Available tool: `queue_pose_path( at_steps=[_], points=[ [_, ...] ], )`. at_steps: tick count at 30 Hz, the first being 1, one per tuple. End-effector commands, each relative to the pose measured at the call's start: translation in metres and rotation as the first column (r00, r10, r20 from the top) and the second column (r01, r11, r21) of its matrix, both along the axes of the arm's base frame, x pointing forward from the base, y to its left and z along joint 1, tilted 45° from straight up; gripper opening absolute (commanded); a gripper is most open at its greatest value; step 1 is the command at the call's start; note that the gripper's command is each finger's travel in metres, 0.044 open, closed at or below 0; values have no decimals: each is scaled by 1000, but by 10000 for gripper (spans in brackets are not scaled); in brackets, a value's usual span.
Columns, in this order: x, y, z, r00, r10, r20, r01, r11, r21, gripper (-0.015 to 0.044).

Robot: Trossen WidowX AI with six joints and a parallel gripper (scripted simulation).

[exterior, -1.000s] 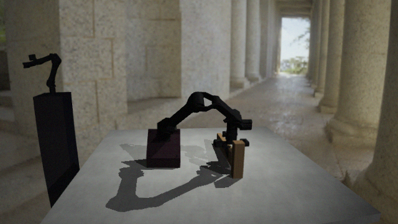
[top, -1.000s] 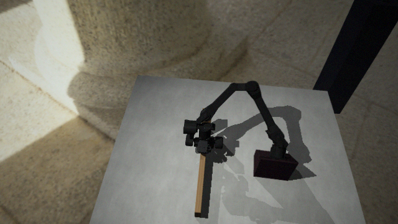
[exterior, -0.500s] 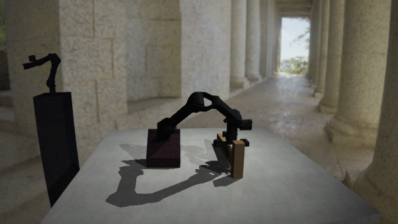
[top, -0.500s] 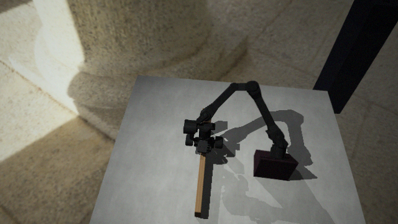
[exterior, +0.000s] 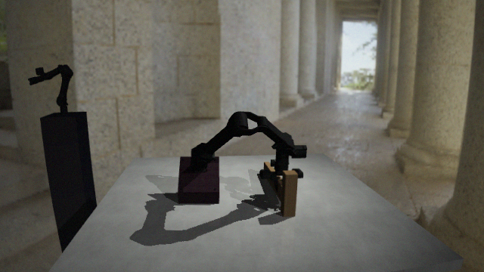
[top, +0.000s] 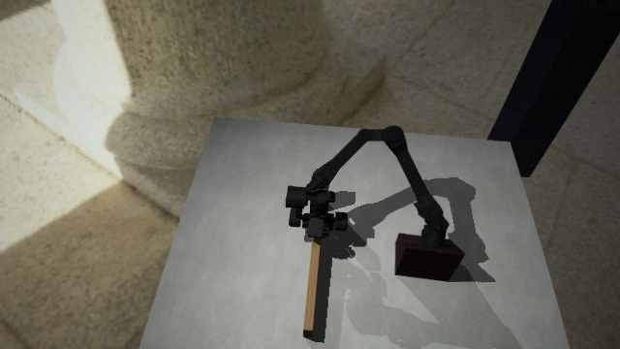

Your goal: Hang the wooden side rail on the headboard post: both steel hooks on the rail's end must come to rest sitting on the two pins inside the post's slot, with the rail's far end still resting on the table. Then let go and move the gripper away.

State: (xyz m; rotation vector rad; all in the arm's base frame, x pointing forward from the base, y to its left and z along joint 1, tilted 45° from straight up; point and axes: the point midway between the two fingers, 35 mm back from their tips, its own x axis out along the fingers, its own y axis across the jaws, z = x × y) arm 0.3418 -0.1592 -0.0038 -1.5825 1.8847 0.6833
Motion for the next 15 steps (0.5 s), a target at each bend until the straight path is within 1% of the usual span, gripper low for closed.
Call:
queue_pose_path(
  at_steps=[1, 15],
  points=[
    [3, 1, 3, 1000, 7, 6, -7, 1000, 0, 0],
    [2, 0, 4, 1000, 7, 6, -7, 1000, 0, 0]
  ],
)
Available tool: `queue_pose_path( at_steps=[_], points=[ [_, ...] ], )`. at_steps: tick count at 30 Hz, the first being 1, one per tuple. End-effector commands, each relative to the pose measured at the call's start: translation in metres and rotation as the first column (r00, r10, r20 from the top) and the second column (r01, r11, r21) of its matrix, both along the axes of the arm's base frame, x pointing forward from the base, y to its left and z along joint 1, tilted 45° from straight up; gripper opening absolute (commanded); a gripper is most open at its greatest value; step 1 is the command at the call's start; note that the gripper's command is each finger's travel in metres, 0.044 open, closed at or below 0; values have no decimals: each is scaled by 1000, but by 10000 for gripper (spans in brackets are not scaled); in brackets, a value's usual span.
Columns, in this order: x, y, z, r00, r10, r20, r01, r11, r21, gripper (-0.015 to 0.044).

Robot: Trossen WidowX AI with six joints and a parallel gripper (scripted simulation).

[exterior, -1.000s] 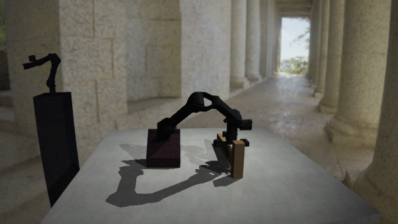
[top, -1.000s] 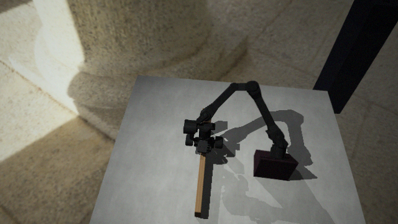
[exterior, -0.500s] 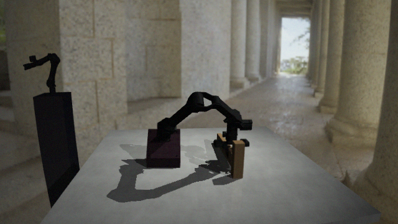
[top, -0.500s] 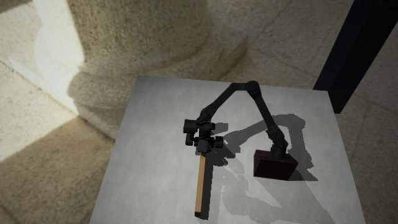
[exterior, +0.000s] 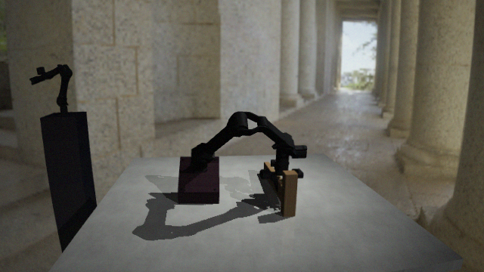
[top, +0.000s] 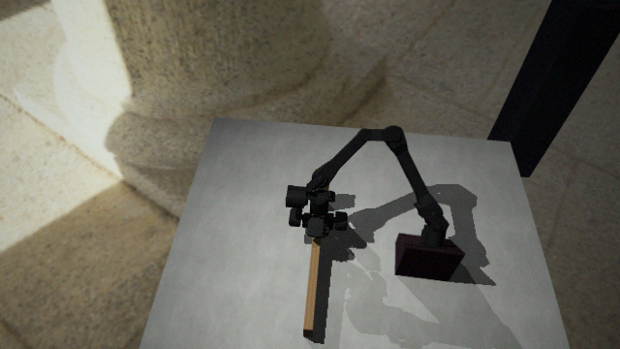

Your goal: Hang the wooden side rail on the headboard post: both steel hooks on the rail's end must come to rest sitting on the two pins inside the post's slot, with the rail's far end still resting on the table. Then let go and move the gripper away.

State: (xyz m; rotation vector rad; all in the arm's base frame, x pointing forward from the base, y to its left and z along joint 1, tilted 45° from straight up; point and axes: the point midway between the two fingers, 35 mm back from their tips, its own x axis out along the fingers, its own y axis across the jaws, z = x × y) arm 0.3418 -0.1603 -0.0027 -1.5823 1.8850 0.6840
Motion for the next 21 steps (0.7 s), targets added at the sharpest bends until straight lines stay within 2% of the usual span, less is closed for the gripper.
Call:
queue_pose_path(
  at_steps=[1, 21],
  points=[
    [2, 1, 3, 1000, 7, 6, -7, 1000, -1, 0],
    [1, -1, 4, 1000, 7, 6, -7, 1000, -1, 0]
  ],
)
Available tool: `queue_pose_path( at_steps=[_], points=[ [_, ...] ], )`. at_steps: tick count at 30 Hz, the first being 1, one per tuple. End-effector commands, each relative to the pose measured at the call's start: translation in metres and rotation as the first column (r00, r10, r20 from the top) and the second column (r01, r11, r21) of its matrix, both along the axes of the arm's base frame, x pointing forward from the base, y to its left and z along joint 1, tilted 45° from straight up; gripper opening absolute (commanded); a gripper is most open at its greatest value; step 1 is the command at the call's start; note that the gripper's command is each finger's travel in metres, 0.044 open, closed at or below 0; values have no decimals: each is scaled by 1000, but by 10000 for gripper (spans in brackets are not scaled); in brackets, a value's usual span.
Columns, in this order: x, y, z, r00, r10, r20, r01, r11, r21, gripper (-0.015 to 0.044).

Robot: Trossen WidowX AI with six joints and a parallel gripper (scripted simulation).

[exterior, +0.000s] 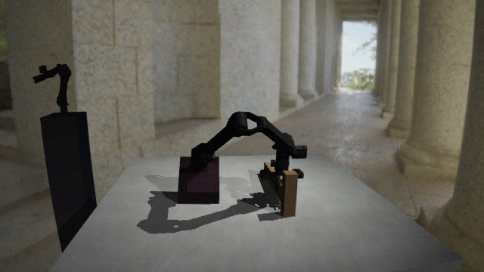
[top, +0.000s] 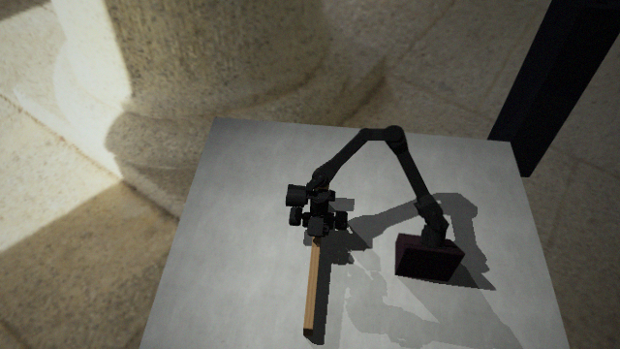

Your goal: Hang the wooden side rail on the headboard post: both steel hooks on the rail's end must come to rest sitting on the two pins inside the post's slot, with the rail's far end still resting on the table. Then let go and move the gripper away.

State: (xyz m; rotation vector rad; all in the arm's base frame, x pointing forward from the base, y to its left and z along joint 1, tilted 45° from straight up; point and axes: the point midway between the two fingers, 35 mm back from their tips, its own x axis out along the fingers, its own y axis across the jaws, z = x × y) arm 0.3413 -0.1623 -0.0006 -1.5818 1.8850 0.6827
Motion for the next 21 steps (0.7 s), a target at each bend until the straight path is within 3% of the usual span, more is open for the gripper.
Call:
queue_pose_path(
  at_steps=[1, 21],
  points=[
    [2, 1, 2, 1000, 7, 5, -7, 1000, -1, 0],
    [1, -1, 4, 1000, 7, 5, -7, 1000, -1, 0]
  ],
)
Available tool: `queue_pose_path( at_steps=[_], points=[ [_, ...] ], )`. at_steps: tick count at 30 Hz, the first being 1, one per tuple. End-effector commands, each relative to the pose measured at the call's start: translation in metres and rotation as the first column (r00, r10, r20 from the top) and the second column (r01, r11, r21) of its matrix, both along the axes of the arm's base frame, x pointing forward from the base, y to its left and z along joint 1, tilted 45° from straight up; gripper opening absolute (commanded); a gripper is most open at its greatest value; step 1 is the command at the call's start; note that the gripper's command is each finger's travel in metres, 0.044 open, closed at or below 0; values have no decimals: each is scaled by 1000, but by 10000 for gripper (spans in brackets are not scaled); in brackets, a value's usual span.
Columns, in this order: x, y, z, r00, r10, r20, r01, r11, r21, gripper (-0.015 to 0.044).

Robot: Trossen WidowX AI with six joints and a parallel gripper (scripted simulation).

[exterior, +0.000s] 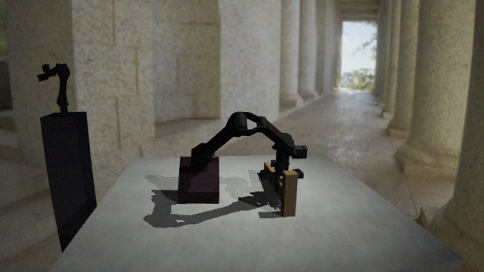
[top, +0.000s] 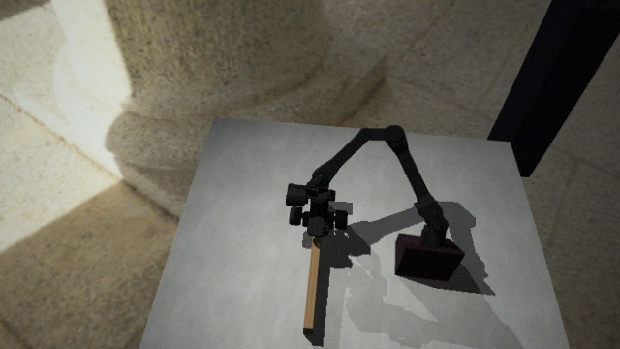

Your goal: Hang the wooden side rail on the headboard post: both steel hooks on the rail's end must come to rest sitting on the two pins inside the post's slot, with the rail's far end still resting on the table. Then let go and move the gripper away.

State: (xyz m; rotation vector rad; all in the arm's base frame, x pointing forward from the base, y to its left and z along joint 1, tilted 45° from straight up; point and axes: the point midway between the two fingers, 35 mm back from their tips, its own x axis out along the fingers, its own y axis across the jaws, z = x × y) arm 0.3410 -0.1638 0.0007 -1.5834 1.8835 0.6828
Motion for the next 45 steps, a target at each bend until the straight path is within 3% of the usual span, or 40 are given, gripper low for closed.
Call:
queue_pose_path(
  at_steps=[1, 45],
  points=[
    [2, 1, 2, 1000, 6, 5, -6, 1000, -1, 0],
    [2, -2, 7, 1000, 6, 5, -6, 1000, -1, 0]
  ],
)
